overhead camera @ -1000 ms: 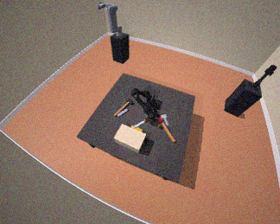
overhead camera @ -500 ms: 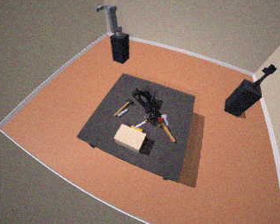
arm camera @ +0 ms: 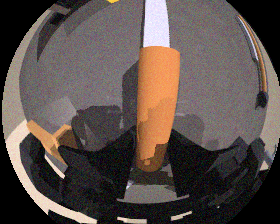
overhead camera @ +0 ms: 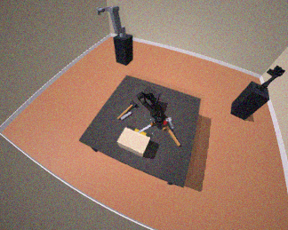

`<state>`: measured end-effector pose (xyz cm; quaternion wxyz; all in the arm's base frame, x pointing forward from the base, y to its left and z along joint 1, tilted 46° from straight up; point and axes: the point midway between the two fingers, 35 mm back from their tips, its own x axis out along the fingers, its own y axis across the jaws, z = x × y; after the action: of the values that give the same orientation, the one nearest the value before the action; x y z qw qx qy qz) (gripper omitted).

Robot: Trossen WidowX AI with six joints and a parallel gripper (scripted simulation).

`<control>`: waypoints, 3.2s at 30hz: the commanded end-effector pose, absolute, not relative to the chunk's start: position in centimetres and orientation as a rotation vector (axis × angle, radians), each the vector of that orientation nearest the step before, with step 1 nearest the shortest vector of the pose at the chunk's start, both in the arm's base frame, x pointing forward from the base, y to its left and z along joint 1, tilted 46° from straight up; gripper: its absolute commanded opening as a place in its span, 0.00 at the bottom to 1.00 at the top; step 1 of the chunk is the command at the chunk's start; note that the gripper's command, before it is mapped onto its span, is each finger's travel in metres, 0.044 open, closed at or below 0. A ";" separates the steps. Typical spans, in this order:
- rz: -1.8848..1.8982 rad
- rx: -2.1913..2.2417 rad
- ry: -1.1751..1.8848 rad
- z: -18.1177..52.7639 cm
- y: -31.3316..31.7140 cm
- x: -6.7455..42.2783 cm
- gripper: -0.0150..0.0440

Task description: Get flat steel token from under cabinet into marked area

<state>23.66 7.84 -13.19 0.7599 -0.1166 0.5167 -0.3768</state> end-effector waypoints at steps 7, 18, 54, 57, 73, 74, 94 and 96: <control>-0.816 -0.255 1.123 -14.1 8.8 23.5 0.25; -0.816 -0.255 1.123 -15.0 9.7 23.2 0.25; -0.743 -0.361 1.177 -16.4 11.0 22.8 0.25; -0.730 -0.381 1.187 -16.4 11.0 22.8 0.25; -0.656 -0.487 1.237 -16.5 11.1 22.8 0.25; -0.651 -0.494 1.240 -16.5 11.1 22.8 0.25; -0.662 -0.478 1.233 -16.6 10.9 22.7 0.71; -0.663 -0.477 1.232 -16.6 10.9 22.8 0.71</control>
<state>22.76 11.01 -16.51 0.7390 -0.2162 0.5622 -0.3019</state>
